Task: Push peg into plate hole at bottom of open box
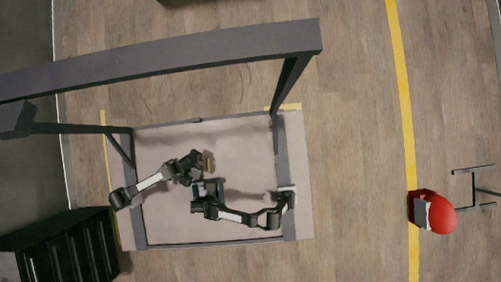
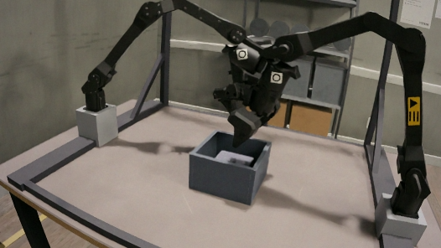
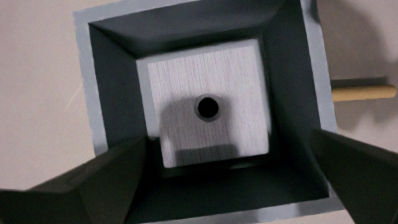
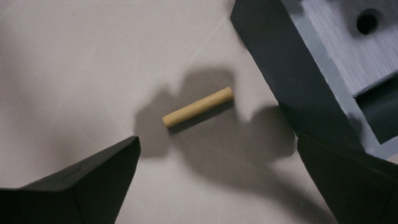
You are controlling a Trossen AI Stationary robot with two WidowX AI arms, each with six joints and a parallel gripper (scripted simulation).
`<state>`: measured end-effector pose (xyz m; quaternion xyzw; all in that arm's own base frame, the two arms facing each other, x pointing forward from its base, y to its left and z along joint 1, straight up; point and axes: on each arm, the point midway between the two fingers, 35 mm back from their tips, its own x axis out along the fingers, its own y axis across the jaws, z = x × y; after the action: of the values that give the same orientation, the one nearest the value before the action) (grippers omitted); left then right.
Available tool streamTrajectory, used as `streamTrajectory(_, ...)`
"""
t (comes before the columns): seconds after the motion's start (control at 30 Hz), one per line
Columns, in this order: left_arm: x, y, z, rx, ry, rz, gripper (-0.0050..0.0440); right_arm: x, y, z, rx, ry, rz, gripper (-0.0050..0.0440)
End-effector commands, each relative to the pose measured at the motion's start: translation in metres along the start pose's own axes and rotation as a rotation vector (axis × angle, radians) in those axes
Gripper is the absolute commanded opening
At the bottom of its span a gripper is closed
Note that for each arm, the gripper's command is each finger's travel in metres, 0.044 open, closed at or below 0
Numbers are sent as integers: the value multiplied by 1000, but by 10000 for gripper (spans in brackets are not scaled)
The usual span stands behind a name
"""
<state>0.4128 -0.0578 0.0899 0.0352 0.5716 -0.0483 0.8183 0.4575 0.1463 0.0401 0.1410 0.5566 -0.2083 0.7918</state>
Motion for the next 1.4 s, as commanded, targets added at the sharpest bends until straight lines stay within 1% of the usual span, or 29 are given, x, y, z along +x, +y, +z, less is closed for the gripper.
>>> streamTrajectory(0.0,-11,0,7,-4,-32,-2,440,-19,8,12,8,-27,46,440)
streamTrajectory(0.33,-11,0,7,-4,-32,-2,440,-16,5,10,9,-23,35,440)
streamTrajectory(0.43,-19,-4,4,2,-45,-5,440,-16,5,10,9,-23,35,440)
streamTrajectory(0.5,-31,-9,3,13,-68,-6,440,-16,5,10,9,-23,35,440)
streamTrajectory(0.6,-56,-19,-1,38,-120,-14,440,-16,5,10,9,-23,35,440)
streamTrajectory(0.67,-56,-19,-1,38,-120,-14,440,-16,5,10,9,-23,35,440)
streamTrajectory(0.8,-102,-38,-15,85,-221,-36,440,-16,5,10,9,-23,35,440)
streamTrajectory(0.93,-146,-54,-36,132,-330,-67,440,-16,5,10,9,-23,35,440)
streamTrajectory(1.1,-190,-66,-68,181,-458,-112,440,-16,5,10,9,-23,35,440)
streamTrajectory(1.17,-203,-69,-80,196,-503,-131,440,-16,5,10,9,-23,35,440)
streamTrajectory(1.23,-203,-69,-80,196,-503,-131,440,-16,5,10,9,-23,35,440)
streamTrajectory(1.37,-223,-71,-104,227,-586,-167,440,-16,5,10,9,-23,35,440)
